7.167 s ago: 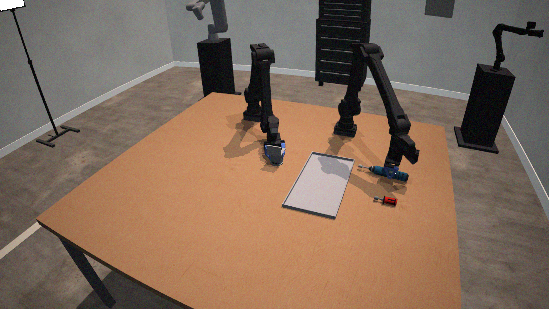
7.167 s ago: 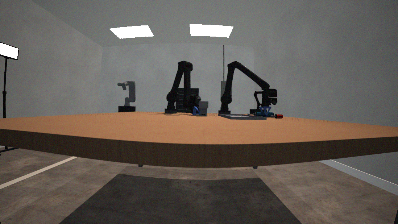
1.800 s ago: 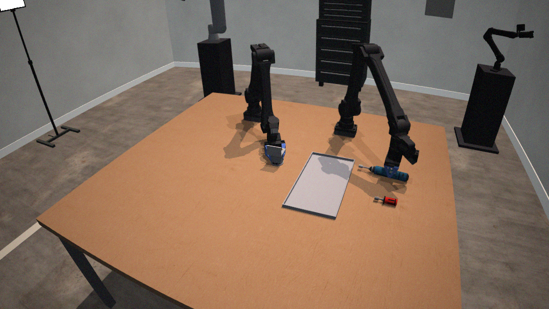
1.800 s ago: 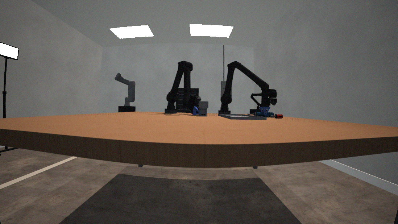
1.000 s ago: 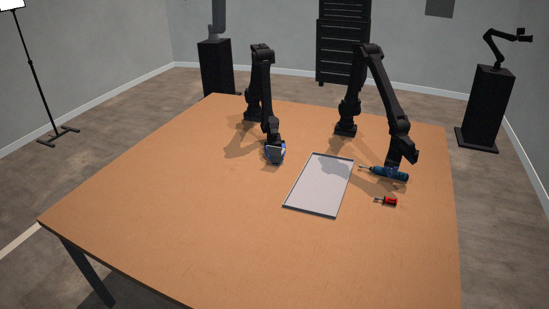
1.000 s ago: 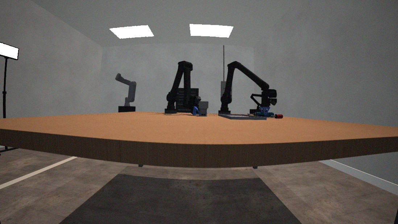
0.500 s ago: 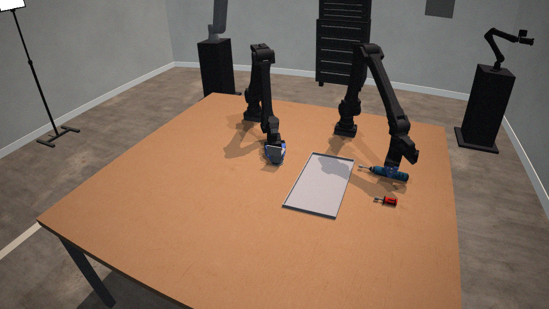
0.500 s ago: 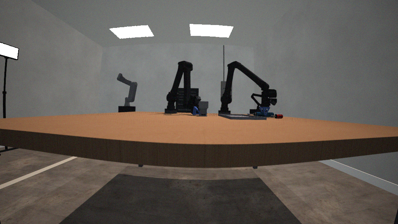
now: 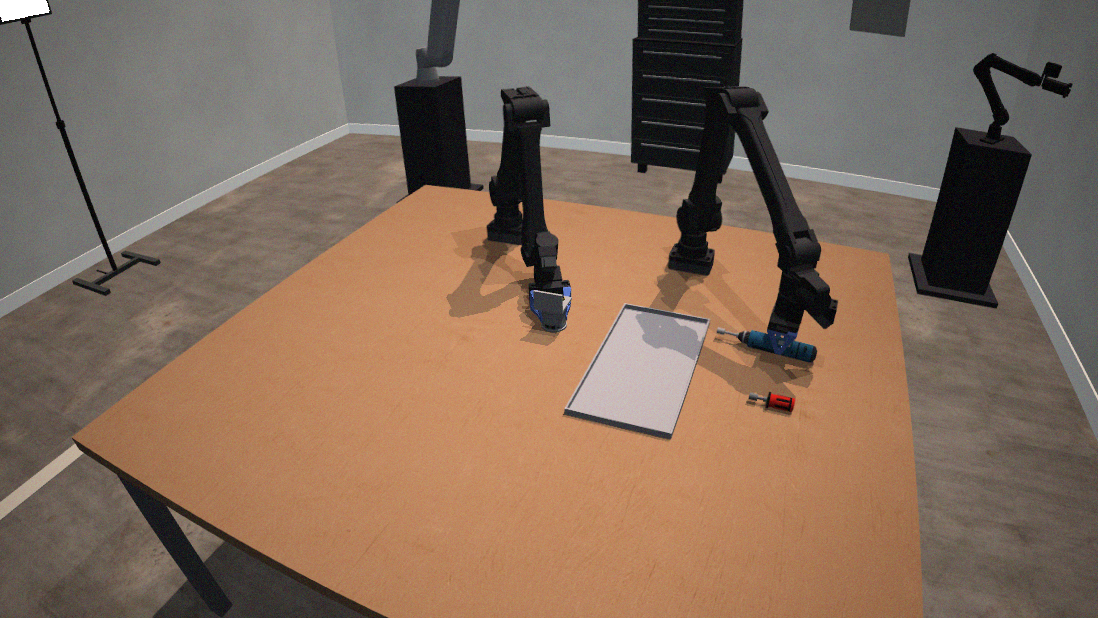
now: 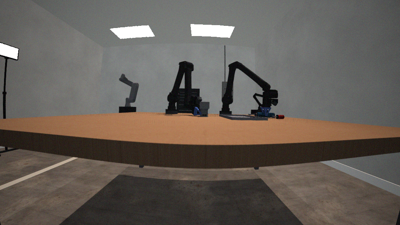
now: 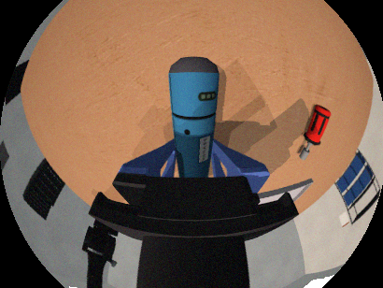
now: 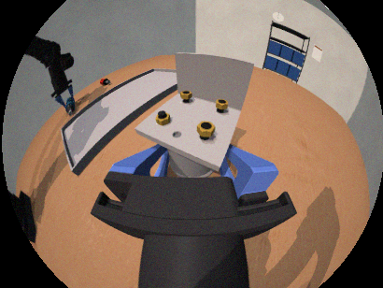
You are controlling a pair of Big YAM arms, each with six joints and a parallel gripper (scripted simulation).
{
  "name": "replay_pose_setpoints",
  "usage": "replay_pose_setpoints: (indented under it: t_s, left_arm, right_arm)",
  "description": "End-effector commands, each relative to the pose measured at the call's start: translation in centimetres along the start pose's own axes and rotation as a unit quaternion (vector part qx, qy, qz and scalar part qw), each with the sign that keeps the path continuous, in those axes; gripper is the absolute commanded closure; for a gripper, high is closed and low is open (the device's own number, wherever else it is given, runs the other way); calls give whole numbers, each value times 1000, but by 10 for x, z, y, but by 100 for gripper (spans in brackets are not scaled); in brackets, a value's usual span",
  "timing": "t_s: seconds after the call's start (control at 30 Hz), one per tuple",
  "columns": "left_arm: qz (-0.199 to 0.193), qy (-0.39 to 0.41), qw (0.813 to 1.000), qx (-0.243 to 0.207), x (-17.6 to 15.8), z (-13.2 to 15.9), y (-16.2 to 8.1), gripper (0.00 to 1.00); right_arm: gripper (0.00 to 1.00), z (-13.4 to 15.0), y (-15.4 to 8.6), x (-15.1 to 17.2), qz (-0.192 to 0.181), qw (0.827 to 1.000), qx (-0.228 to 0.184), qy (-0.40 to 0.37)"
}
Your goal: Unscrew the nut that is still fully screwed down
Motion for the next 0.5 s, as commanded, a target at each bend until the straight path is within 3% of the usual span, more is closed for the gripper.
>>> replay_pose_setpoints:
  t_s: [0.0,0.17,0.37,0.47]
  left_arm:
    - [23,-1,999,-22,-9,-18,-33,58]
    - [26,-1,999,-25,-11,-20,-45,58]
    - [18,-1,1000,-17,-10,-19,-36,58]
    - [26,-1,999,-25,-11,-20,-52,58]
  right_arm:
    - [41,16,0,0,1,1000,20,-8]
    - [41,16,0,0,1,1000,20,-8]
    - [41,16,0,0,1,1000,20,-8]
    - [41,16,0,0,1,1000,20,-8]
Point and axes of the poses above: on each arm, the point where the finger pads meet when closed, its own y axis out along the fingers, its own x axis across the jaws, z = x × y, the point moved 2 cm from there along -y, back along the fingers, and after that the axes turned 2 degrees about -y, right-handed, at the moved point
